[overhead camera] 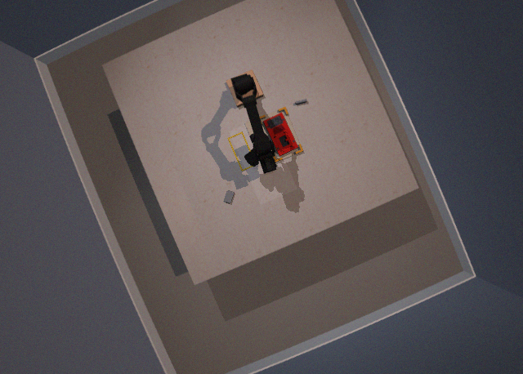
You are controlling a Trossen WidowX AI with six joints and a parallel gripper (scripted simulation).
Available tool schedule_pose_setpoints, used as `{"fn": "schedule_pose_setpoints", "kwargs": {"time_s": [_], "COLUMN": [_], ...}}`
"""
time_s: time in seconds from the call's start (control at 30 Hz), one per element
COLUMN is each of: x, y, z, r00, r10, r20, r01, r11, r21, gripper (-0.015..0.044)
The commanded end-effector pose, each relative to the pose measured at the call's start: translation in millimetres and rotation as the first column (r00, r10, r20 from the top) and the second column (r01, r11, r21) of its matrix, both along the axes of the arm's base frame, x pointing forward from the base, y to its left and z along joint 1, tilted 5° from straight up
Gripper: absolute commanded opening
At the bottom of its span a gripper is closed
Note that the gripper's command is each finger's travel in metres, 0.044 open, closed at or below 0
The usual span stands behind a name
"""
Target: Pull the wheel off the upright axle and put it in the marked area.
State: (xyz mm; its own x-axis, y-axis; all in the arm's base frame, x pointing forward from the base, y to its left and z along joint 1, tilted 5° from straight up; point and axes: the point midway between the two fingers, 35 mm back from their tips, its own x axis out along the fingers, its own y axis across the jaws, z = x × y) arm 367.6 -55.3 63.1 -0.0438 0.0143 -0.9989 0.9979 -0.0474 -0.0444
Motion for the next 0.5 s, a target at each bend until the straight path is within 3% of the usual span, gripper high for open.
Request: {"fn": "schedule_pose_setpoints", "kwargs": {"time_s": [0.0,0.47], "x": [0.0,0.9], "y": [0.2,-0.4], "z": [2.1,35.9], "r00": [1.0,1.0], "r10": [-0.001,-0.001], "r20": [0.001,0.001], "r01": [0.001,0.001], "r11": [1.0,1.0], "r21": [0.001,0.001], "gripper": [0.0,0.0]}}
